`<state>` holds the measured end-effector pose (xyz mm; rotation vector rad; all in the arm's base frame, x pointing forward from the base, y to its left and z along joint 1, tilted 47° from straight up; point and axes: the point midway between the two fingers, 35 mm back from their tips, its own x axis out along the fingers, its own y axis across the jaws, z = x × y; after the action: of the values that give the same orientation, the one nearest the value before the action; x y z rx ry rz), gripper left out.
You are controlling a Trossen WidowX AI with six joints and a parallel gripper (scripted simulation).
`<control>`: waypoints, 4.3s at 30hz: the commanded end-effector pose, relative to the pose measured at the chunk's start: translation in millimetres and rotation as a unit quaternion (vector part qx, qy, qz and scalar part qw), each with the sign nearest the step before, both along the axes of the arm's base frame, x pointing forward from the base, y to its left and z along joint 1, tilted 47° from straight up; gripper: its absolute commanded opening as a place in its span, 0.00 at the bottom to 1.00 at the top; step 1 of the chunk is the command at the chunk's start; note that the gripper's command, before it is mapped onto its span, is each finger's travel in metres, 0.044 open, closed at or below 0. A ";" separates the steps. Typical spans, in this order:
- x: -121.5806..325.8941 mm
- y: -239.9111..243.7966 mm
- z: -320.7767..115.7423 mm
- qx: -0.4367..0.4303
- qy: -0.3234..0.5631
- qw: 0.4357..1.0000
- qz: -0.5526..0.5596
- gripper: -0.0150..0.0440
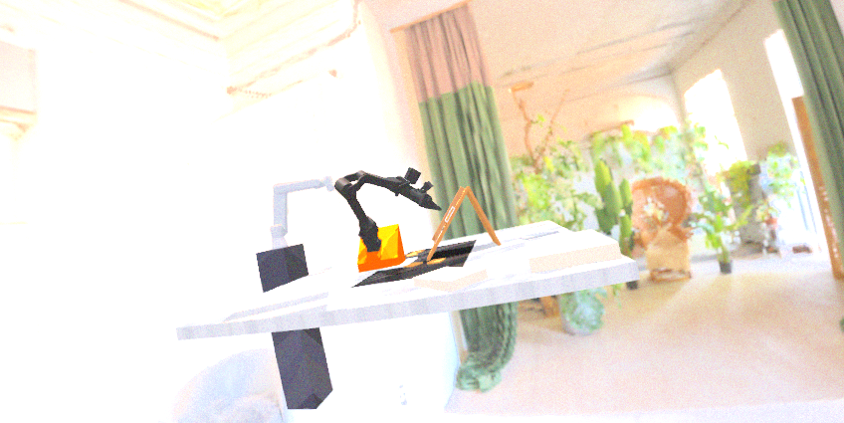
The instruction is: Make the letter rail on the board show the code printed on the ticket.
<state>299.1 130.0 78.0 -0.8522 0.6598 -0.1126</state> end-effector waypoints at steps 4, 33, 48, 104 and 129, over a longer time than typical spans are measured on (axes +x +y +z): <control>0.2 -0.1 -0.1 0.000 0.000 1.000 0.000 0.25; 33.8 -16.3 29.0 -0.054 0.224 0.940 -0.250 0.25; 34.4 -16.1 28.1 -0.054 0.224 0.940 -0.250 0.25; 58.1 -27.0 15.6 -0.054 0.223 0.941 -0.250 0.25; 56.2 -22.4 10.6 -0.053 0.223 0.941 -0.250 0.25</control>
<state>355.8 106.7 89.9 -0.8067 1.3037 -0.4220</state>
